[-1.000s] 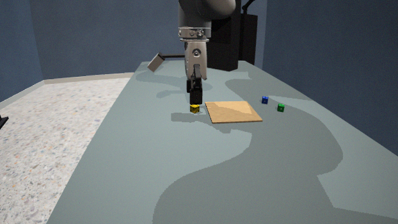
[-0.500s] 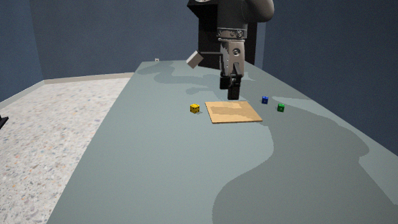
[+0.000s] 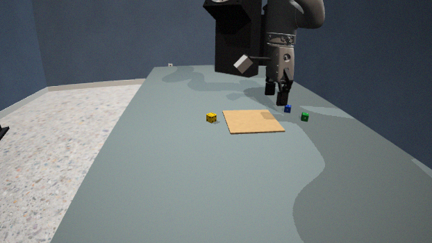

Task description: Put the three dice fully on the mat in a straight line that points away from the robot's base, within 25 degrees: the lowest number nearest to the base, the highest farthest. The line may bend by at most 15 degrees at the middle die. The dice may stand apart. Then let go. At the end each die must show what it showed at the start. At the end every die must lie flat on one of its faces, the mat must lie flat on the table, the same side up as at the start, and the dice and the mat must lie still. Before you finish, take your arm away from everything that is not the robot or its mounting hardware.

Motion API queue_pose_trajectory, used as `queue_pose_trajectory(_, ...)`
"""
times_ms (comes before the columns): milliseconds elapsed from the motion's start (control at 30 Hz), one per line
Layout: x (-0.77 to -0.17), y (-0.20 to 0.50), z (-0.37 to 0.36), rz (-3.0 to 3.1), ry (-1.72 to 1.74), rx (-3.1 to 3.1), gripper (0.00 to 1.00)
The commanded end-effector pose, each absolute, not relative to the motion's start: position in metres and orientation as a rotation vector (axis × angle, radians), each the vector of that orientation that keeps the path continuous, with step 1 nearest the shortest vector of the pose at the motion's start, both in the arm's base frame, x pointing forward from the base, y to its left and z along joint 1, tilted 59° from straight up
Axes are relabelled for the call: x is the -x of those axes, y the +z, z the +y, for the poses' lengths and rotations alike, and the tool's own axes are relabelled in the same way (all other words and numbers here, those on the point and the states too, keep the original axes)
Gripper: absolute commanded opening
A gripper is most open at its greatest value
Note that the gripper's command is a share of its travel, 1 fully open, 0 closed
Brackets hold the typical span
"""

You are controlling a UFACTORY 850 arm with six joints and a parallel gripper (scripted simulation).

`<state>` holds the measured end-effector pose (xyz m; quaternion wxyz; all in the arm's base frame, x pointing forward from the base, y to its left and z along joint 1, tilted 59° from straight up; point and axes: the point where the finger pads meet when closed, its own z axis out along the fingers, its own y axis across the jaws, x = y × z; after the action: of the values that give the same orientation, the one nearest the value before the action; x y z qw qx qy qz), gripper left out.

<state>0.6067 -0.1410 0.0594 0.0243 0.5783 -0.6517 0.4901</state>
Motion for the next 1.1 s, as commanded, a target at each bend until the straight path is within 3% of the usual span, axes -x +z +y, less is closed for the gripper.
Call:
queue_pose_trajectory(0,-0.6096,0.0511,-0.1326,-2.016,1.517,-1.788,1.0)
queue_pose_trajectory(1067,-0.6105,0.0476,-0.1291,-2.016,1.517,-1.788,1.0)
